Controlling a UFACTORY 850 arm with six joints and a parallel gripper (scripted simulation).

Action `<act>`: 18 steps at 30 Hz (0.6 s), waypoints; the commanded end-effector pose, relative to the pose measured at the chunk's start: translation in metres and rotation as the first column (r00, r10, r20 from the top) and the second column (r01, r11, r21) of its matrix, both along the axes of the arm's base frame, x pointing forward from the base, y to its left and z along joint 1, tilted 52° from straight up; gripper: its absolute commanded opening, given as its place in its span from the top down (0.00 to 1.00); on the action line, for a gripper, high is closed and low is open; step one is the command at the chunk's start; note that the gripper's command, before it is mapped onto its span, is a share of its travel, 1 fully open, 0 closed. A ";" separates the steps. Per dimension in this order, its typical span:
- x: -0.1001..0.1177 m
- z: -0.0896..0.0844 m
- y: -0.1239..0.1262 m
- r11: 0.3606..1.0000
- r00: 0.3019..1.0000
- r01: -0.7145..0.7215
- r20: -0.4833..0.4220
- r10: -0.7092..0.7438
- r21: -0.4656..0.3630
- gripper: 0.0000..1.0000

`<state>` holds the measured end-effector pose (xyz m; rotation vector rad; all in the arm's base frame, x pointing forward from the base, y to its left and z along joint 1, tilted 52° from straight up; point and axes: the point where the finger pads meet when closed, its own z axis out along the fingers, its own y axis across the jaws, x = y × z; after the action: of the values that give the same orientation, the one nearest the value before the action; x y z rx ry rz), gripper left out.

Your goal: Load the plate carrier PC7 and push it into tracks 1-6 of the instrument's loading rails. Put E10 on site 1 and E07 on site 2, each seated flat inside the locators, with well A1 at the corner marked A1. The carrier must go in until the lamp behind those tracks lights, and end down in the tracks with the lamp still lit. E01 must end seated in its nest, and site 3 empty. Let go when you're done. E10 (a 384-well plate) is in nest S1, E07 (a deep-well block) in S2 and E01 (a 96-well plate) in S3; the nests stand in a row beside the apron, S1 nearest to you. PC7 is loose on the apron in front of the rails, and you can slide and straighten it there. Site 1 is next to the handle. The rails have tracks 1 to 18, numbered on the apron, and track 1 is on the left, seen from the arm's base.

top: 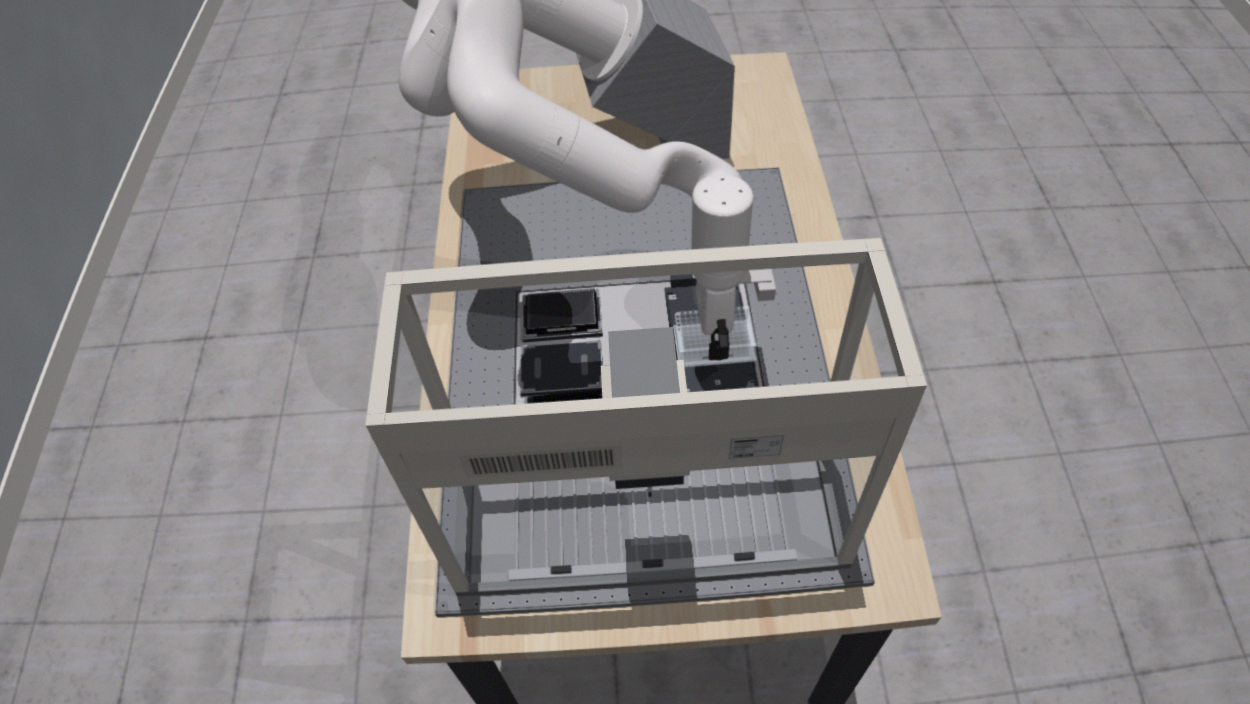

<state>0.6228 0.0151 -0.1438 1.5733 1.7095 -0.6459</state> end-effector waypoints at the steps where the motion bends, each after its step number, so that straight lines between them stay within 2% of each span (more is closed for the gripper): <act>1: 0.002 -0.003 -0.003 1.000 1.000 -0.001 0.001 0.001 0.001 1.00; 10: 0.004 -0.012 -0.014 1.000 1.000 -0.001 0.001 0.001 0.001 1.00; 18: 0.004 -0.012 -0.015 1.000 1.000 -0.001 0.001 0.001 0.001 1.00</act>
<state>0.6264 -0.0003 -0.1563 1.5732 1.7095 -0.6456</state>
